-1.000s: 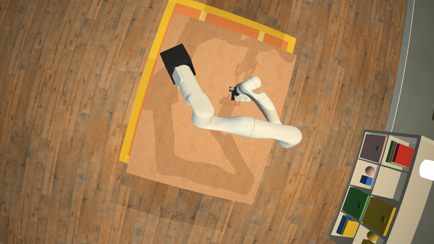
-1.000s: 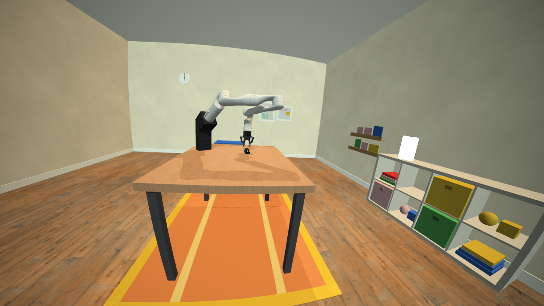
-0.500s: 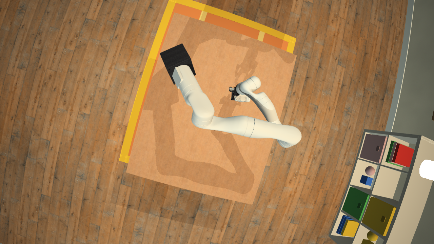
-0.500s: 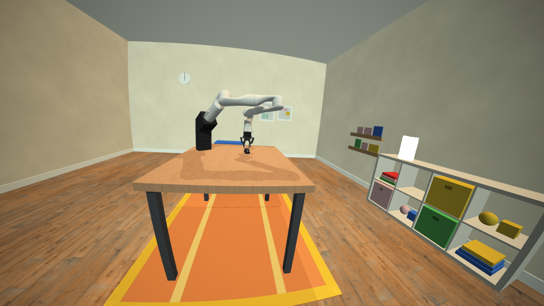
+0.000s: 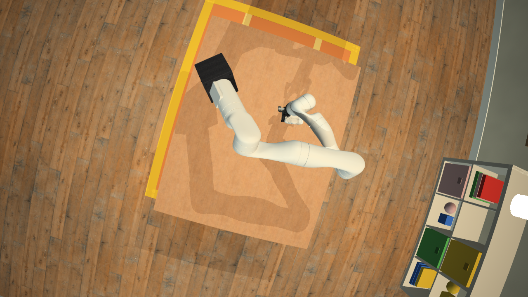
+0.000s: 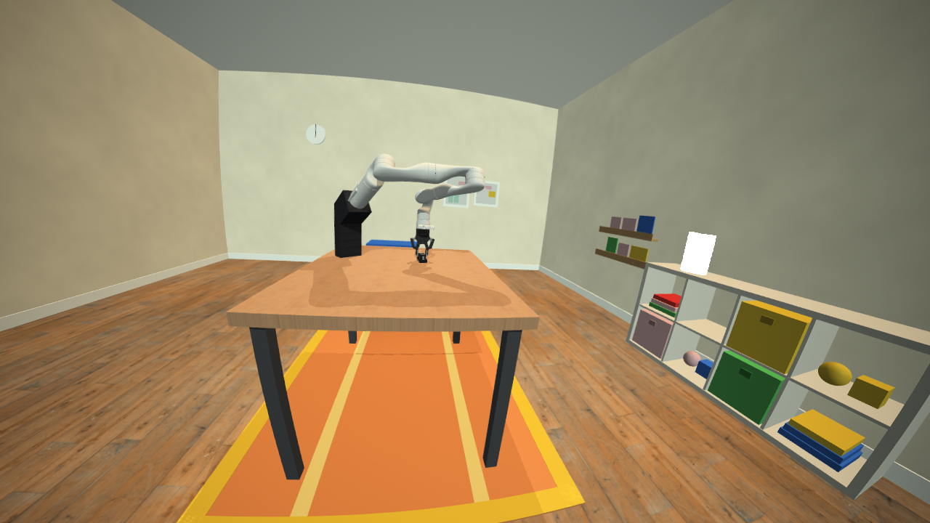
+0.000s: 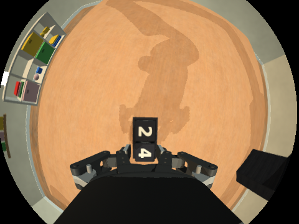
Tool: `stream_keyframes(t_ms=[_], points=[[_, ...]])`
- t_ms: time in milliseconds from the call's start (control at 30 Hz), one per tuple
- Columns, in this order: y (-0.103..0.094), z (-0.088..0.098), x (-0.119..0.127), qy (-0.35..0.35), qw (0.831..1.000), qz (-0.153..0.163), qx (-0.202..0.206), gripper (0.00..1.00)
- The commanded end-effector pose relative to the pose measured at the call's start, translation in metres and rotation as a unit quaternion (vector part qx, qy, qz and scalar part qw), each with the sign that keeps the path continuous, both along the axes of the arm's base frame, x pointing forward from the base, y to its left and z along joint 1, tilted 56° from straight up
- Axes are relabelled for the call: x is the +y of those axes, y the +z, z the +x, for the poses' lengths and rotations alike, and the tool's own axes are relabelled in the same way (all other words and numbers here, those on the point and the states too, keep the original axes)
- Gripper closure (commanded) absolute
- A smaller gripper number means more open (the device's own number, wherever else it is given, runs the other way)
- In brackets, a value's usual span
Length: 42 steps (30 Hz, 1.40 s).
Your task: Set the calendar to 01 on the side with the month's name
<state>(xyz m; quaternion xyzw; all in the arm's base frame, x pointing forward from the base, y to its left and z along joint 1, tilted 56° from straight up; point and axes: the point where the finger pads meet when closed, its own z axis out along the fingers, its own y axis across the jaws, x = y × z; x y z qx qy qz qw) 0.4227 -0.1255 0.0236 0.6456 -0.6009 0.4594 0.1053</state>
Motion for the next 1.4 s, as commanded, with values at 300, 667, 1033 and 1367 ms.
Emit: stream_keyframes(t_ms=[300, 667, 1033, 1367], points=[[-0.0024, 0.0000, -0.0028, -0.002, 1.000, 0.000, 0.001, 0.52], [-0.0024, 0.0000, -0.0028, -0.002, 1.000, 0.000, 0.001, 0.52], [-0.0024, 0.0000, -0.0028, -0.002, 1.000, 0.000, 0.001, 0.52], [-0.0024, 0.0000, -0.0028, -0.002, 1.000, 0.000, 0.001, 0.72]])
